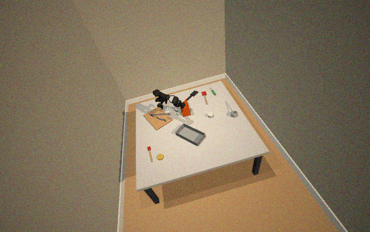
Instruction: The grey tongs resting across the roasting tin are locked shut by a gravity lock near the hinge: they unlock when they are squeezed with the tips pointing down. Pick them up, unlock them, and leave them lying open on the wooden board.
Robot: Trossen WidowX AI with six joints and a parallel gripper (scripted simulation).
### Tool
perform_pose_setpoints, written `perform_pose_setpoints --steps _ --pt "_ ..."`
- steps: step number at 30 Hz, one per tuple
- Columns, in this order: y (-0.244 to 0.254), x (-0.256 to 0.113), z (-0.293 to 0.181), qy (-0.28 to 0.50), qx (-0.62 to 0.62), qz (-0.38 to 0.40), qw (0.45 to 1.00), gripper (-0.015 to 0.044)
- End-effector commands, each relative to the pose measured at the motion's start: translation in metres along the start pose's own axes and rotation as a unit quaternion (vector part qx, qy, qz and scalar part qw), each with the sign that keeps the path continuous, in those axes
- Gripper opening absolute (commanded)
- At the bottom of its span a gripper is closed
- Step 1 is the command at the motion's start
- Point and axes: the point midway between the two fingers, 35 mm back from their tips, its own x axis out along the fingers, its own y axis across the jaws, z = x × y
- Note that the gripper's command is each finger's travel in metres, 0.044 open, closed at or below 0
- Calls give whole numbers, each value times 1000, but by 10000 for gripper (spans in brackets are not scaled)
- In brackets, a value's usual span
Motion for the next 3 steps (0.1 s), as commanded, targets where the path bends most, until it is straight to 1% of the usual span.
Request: perform_pose_setpoints --steps 1,3 --pt "1 0 0 0 -2 3 1000 440" --pt "1 0 0 0 -2 3 1000 440"
